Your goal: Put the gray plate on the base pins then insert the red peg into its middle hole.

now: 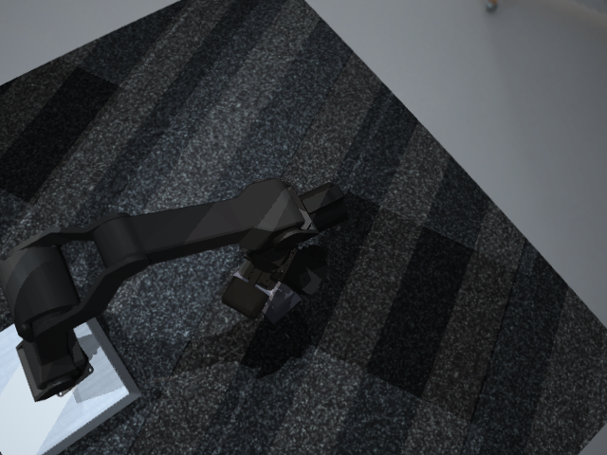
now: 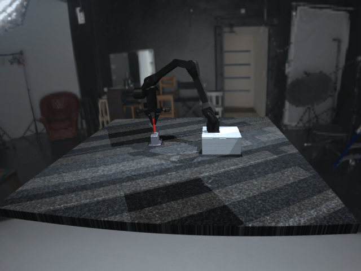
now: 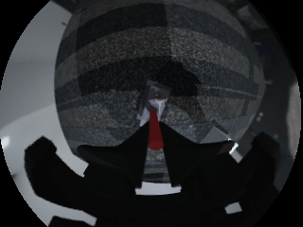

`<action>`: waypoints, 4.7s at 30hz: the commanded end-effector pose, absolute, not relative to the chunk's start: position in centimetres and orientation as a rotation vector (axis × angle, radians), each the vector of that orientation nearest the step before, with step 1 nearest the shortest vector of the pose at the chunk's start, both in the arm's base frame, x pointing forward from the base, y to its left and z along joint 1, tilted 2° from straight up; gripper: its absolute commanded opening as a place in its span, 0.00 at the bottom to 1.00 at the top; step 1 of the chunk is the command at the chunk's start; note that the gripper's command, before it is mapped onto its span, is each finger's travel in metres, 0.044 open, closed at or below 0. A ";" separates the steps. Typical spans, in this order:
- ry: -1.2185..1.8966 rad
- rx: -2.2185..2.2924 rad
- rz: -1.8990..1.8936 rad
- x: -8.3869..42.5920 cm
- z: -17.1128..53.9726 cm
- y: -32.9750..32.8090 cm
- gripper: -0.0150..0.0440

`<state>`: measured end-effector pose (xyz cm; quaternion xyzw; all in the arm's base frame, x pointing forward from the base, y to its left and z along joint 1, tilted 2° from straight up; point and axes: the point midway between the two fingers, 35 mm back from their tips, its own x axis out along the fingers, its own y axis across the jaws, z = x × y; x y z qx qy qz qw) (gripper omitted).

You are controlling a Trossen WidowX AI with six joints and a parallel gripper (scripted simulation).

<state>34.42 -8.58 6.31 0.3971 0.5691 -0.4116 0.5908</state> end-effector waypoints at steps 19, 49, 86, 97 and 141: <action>1.323 0.919 -0.956 34.2 6.4 -8.7 0.25; 1.320 0.925 -0.956 34.1 6.5 -8.7 0.25; 1.316 0.926 -0.954 34.2 4.7 -8.8 0.25; 1.316 0.926 -0.954 34.1 4.7 -8.8 0.25; 1.317 0.925 -0.954 34.2 4.7 -8.8 0.51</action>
